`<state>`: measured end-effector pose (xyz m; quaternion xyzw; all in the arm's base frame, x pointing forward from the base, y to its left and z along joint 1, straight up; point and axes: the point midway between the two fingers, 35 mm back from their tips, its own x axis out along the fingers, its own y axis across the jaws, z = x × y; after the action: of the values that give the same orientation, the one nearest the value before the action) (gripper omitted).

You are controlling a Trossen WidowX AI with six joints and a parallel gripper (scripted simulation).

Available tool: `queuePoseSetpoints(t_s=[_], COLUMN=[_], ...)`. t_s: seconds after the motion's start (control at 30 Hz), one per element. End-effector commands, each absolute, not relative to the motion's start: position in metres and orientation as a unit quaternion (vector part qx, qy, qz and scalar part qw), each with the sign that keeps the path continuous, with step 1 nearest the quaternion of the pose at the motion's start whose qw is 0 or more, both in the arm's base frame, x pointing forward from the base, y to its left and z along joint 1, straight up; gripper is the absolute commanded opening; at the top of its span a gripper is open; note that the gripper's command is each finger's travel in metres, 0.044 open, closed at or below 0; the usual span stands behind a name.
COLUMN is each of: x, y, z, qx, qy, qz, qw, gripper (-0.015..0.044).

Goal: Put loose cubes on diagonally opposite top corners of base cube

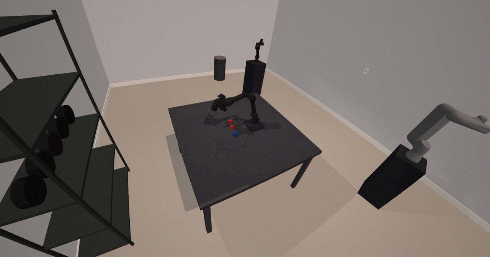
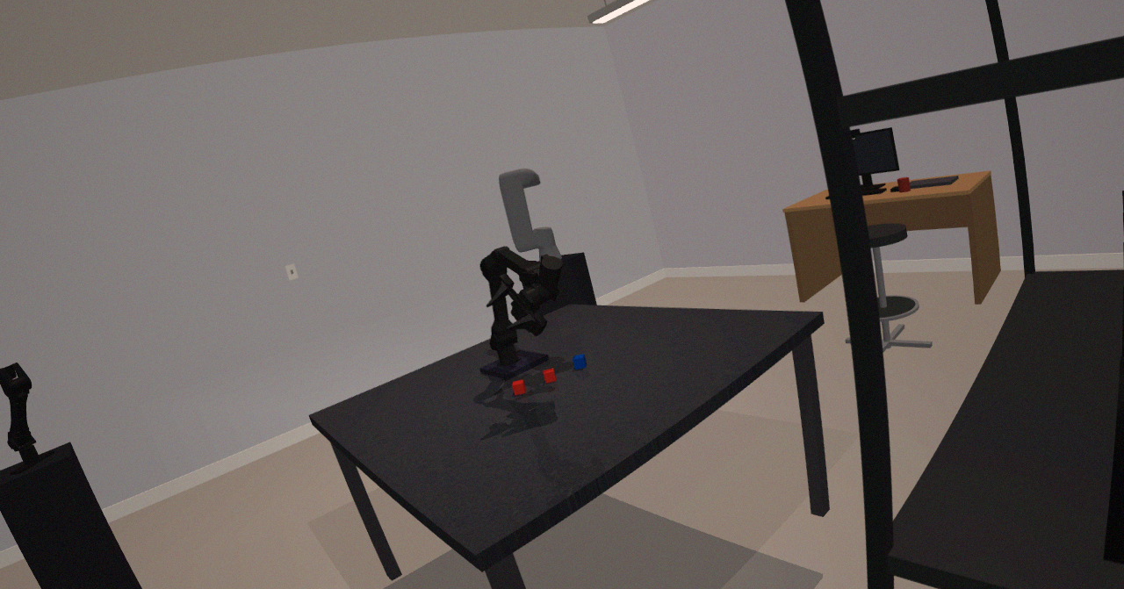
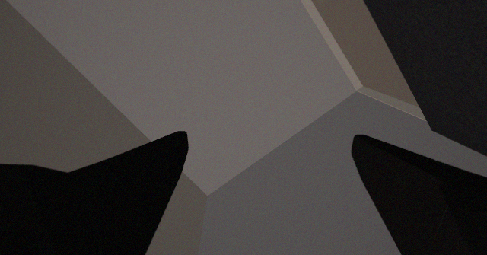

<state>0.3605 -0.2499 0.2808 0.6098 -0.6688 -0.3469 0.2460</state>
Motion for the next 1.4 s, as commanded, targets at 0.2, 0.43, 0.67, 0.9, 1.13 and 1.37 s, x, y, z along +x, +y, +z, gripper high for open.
queuePoseSetpoints(t_s=[0.2, 0.43, 0.67, 0.9, 1.13, 1.37], x=[0.357, 0.351, 0.343, 0.332, 0.32, 0.306], y=[-0.258, -0.265, -0.268, -0.268, -0.264, -0.257], z=[0.269, 0.254, 0.237, 0.22, 0.203, 0.188], qx=[0.584, 0.53, 0.457, 0.371, 0.278, 0.182], qy=[-0.568, -0.409, -0.224, -0.027, 0.169, 0.349], qz=[-0.471, -0.596, -0.675, -0.702, -0.678, -0.603], qw=[0.338, 0.444, 0.535, 0.607, 0.66, 0.694], gripper=[0.0265, 0.0265, 0.0265, 0.0265, 0.0265, 0.0265])
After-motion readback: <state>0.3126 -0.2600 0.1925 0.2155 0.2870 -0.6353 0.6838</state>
